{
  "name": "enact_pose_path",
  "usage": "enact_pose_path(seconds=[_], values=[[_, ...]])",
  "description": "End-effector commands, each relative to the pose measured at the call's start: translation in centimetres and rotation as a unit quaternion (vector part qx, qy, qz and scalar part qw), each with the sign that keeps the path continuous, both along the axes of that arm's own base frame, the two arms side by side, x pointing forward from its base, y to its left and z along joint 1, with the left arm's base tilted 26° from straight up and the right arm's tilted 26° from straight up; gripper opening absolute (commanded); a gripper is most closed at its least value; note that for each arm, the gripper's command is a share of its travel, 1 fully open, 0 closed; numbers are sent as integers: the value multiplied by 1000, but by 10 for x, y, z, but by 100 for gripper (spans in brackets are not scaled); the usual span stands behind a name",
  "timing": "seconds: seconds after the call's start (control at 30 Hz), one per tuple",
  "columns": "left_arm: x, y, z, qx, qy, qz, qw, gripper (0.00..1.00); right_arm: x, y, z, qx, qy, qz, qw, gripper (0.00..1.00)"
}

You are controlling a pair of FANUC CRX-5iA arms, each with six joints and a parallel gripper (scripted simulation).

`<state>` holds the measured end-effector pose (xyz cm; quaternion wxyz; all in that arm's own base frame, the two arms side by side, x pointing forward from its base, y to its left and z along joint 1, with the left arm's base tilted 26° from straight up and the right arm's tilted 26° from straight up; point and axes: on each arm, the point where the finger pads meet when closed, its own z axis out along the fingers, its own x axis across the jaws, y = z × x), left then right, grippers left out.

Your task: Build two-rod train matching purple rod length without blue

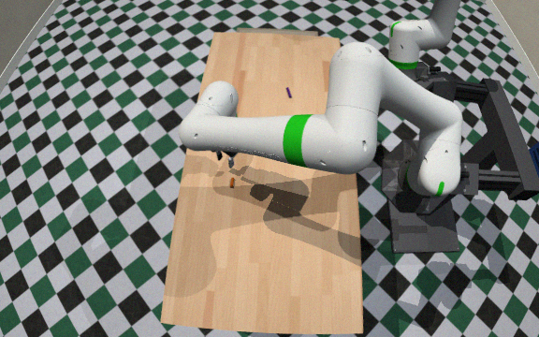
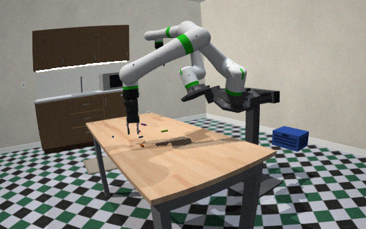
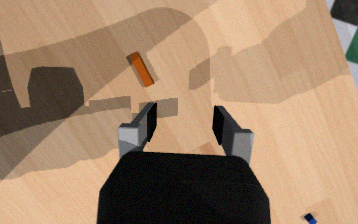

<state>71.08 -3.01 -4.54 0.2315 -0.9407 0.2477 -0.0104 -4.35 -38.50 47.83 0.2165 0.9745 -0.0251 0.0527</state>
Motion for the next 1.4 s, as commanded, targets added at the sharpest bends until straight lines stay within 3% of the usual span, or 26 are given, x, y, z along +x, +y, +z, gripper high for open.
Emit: enact_pose_path(seconds=[0.0, 0.23, 1.37], values=[[-1, 2, 3, 1, 22, -48, 999, 100, 0, 0, 1, -1, 0, 0, 1000, 100], [-4, 5, 4, 9, 48, -102, 994, 100, 0, 0, 1, -1, 0, 0, 1000, 100], [-4, 5, 4, 10, 49, -104, 993, 100, 0, 0, 1, -1, 0, 0, 1000, 100]])
